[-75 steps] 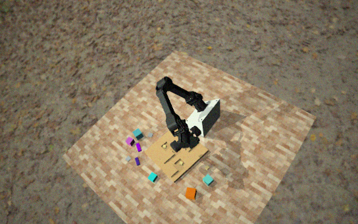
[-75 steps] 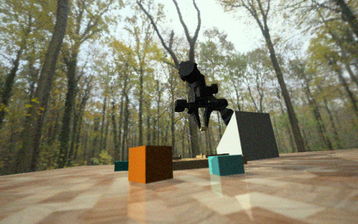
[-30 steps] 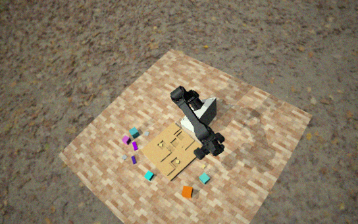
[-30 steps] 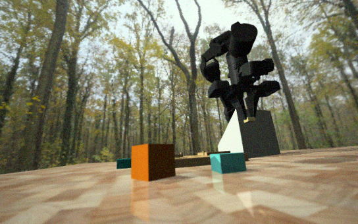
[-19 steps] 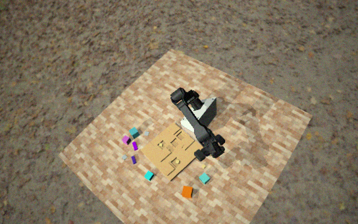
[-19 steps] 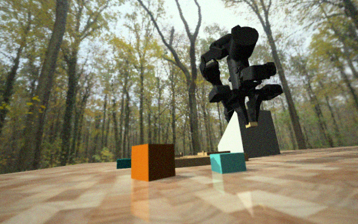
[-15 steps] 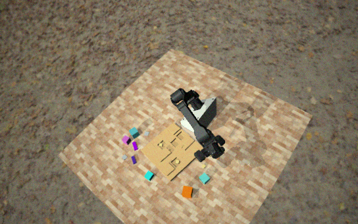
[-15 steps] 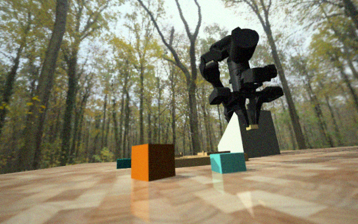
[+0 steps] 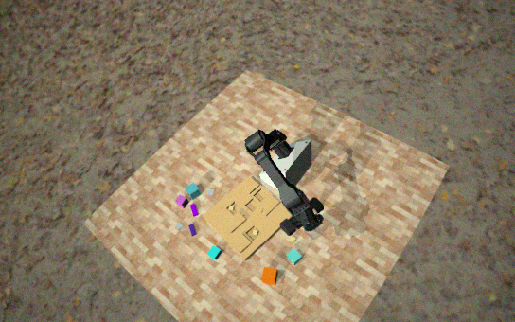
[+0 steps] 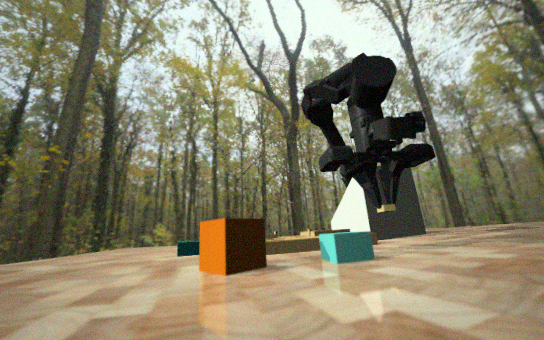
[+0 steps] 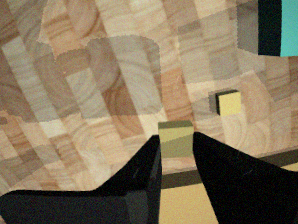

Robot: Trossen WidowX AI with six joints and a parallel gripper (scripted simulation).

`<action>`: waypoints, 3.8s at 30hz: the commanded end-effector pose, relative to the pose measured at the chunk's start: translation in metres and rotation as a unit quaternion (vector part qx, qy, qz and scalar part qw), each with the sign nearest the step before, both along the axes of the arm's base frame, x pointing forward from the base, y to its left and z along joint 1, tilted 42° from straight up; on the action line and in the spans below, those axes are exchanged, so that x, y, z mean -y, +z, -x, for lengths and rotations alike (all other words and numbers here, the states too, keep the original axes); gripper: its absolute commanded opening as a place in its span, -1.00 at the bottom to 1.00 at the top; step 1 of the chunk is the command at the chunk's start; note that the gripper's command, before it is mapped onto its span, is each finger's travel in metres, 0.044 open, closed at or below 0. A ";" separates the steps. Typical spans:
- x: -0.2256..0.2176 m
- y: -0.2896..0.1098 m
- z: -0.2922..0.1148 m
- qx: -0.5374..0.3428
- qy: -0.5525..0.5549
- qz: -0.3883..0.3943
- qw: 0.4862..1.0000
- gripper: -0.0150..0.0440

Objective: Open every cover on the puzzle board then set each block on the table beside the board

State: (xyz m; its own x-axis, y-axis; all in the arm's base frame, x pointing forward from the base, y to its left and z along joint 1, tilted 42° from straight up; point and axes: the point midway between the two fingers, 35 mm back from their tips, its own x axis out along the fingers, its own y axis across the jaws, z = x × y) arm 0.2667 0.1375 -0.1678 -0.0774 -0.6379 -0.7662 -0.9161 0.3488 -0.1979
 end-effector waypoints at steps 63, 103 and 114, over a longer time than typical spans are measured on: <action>0.011 -0.012 0.003 0.001 -0.001 -0.003 1.000 1.00; 0.055 0.073 -0.066 0.146 -0.182 0.002 0.972 -0.49; 0.099 0.104 -0.093 0.230 -0.272 0.024 0.934 -0.49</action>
State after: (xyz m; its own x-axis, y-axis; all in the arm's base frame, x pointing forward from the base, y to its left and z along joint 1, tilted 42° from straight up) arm 0.3510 0.0508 -0.0752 -0.0798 -0.6254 -0.7762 -0.4934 0.7014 -0.5144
